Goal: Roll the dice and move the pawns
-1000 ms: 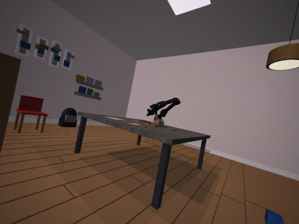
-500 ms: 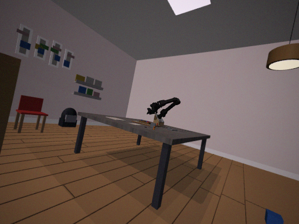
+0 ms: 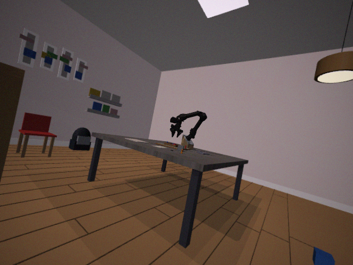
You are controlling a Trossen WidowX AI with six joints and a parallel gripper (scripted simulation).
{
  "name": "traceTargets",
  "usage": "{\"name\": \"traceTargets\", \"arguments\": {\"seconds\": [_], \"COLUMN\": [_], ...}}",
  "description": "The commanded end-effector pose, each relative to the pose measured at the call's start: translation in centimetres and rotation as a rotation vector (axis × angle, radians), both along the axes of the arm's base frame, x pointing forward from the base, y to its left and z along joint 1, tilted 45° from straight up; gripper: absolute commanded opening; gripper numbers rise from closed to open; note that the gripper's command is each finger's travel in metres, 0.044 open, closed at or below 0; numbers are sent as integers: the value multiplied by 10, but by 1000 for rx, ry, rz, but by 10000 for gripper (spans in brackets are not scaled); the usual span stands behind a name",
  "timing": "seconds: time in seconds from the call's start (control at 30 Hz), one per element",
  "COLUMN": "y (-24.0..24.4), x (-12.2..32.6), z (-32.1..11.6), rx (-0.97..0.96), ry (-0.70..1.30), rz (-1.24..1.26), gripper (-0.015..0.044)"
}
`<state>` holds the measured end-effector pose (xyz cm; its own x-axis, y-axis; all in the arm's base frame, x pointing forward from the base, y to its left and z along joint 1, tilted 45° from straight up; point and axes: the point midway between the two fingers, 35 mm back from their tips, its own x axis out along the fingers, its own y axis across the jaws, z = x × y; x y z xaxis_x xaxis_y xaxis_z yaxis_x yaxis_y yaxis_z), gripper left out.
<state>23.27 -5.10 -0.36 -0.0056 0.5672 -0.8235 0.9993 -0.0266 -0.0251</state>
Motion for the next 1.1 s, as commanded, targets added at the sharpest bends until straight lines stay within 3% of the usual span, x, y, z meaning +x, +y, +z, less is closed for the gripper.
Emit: {"name": "traceTargets", "arguments": {"seconds": [0.0,0.1,0.17,0.4,0.73,1.07], "y": [-3,-2,3,57,122,128], "x": [6,0,1,2,-26,-31], "z": [-2,-4,0,38,76,80], "rx": [172,91,90,73,45,42], "ry": [-77,-22,-76,-634,-1393,-1443], "rz": [-55,-33,34,730,1626,1680], "gripper": [440,440,387,204,200,200]}}
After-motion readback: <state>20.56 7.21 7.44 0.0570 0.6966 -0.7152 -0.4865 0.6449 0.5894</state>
